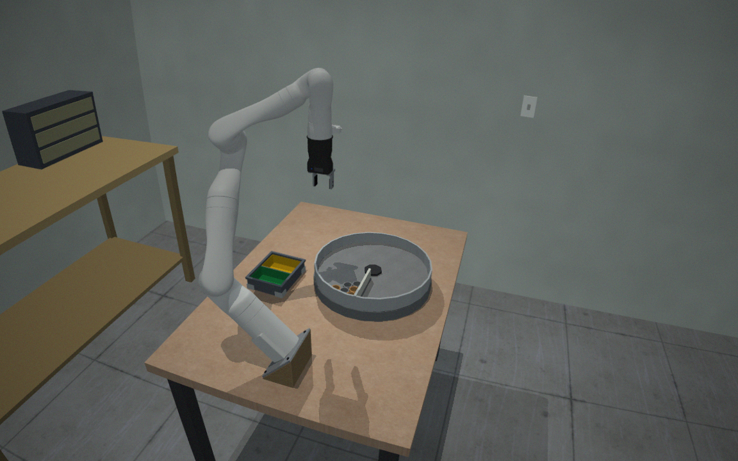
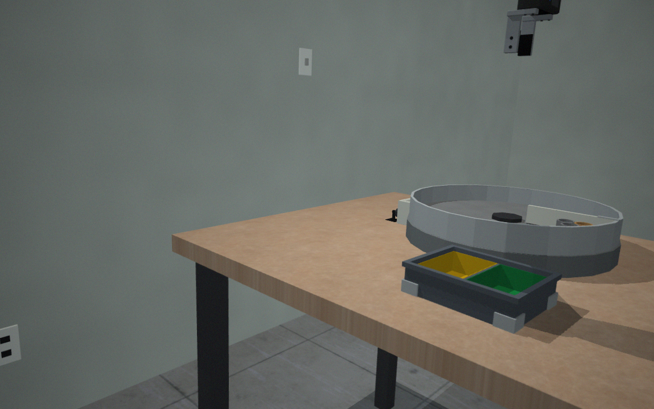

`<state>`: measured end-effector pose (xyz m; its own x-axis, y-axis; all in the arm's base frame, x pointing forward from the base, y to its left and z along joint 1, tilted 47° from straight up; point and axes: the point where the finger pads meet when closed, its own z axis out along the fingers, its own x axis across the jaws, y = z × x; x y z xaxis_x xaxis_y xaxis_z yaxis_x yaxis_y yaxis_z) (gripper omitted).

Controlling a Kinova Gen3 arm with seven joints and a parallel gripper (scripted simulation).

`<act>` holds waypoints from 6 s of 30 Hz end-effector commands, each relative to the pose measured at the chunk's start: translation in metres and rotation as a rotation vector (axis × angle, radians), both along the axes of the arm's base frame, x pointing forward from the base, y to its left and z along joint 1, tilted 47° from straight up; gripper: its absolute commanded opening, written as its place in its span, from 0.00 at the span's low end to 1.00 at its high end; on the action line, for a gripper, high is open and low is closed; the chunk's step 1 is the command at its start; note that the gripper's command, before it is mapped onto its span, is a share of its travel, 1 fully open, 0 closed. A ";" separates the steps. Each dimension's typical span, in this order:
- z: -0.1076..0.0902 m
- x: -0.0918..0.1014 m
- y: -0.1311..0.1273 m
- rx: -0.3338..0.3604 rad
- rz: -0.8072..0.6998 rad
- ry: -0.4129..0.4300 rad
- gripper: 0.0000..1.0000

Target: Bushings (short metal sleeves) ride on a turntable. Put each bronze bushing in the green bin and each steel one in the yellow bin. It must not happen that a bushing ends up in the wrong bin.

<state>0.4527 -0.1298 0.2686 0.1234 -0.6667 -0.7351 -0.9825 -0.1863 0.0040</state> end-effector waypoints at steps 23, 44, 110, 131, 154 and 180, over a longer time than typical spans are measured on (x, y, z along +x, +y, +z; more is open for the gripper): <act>-0.023 -0.014 0.010 0.036 0.176 -0.190 0.27; -0.069 -0.041 0.032 0.108 0.532 -0.568 0.27; -0.231 -0.136 0.108 0.364 1.776 -1.889 0.42; -0.231 -0.136 0.108 0.364 1.776 -1.889 0.42; -0.231 -0.136 0.108 0.364 1.776 -1.889 0.40; -0.231 -0.136 0.108 0.364 1.776 -1.889 0.40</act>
